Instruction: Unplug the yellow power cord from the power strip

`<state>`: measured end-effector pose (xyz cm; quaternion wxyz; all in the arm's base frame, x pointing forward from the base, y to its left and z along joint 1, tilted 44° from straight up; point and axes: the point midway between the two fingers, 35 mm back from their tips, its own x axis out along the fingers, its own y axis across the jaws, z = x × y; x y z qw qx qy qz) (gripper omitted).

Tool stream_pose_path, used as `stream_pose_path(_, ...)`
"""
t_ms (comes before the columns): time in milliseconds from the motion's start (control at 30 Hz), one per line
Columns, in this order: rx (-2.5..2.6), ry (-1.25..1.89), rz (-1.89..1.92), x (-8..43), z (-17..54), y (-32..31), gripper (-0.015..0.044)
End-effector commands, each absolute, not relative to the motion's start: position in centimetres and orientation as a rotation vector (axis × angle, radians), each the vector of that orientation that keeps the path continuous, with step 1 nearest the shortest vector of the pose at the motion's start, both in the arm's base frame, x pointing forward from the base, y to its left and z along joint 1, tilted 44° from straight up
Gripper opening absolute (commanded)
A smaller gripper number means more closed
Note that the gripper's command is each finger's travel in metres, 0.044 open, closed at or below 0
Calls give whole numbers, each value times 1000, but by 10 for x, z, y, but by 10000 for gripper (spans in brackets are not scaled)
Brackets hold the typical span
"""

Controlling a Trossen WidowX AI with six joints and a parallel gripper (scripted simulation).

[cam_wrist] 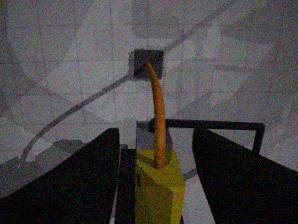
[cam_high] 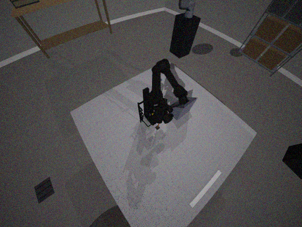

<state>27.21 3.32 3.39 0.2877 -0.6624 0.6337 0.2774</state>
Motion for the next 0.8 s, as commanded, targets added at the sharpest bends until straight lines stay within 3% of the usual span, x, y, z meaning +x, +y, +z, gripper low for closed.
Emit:
stream_pose_path(0, -1757, 1697, 712, 274, 34, 33, 160)
stream_pose_path(767, -1758, 1697, 711, 276, 57, 9, 160)
